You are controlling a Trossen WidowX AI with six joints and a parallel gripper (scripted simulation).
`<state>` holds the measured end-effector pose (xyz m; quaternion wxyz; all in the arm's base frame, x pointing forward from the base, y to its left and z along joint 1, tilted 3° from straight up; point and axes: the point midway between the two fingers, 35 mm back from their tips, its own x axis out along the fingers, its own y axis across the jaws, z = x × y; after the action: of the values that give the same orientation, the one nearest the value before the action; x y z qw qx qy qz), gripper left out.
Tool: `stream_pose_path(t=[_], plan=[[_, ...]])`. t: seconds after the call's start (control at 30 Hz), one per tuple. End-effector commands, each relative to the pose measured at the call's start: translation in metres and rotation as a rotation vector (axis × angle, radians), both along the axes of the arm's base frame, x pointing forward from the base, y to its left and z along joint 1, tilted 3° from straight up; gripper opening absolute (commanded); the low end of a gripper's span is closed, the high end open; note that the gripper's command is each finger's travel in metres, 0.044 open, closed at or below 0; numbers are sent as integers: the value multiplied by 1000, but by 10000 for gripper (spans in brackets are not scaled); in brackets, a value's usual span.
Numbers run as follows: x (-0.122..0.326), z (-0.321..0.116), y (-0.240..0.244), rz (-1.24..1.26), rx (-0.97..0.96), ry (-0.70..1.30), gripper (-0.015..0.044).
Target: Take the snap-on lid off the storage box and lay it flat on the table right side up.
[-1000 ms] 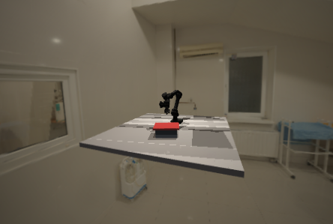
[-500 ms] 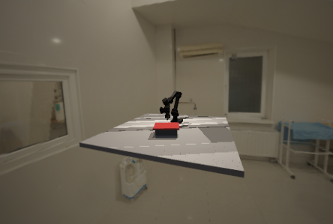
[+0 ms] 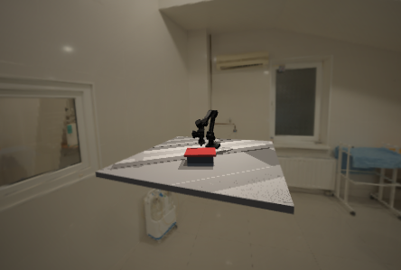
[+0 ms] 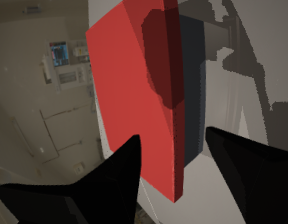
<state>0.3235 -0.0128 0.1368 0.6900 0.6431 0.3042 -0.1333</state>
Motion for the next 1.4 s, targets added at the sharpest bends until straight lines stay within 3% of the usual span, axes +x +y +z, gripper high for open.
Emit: stream_pose_path(t=[0.0,0.97,1.03,1.37], plan=[[6,-3,1,-2,-1,-1,235],[38,-30,12,-2,1,-4,235],[38,-30,12,-2,1,-4,183],[38,-30,12,-2,1,-4,116]])
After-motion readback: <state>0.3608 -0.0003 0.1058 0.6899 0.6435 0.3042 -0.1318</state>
